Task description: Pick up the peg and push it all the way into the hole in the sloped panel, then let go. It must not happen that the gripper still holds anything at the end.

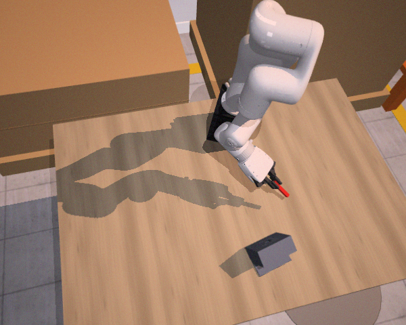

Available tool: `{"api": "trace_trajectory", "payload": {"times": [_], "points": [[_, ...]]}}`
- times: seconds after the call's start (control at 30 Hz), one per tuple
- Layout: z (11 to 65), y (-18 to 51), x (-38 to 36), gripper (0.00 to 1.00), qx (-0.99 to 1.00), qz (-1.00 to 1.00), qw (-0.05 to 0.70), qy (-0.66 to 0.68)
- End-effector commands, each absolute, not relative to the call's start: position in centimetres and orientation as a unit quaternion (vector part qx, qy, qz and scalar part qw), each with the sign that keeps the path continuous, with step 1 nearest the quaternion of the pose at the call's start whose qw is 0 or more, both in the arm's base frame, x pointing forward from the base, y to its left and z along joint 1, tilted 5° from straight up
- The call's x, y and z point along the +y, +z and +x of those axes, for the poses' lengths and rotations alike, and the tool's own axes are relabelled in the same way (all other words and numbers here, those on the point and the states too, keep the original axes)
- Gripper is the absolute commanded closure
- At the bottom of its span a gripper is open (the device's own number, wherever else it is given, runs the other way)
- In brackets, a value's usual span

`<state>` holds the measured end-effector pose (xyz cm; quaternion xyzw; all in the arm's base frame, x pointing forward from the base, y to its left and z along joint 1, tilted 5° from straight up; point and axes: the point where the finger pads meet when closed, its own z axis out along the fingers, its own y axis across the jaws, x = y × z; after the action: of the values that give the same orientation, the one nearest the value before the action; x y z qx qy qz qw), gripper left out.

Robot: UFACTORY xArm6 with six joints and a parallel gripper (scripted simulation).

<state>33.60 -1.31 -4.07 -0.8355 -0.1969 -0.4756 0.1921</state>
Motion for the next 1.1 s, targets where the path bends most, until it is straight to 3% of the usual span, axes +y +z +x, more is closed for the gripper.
{"api": "trace_trajectory", "payload": {"times": [0.0,1.07], "points": [[34.1,-3.9,-2.5,1.00,-0.171,-0.837,0.176,-0.489],[35.6,-3.6,-10.1,1.00,-0.029,-0.835,0.070,-0.545]]}}
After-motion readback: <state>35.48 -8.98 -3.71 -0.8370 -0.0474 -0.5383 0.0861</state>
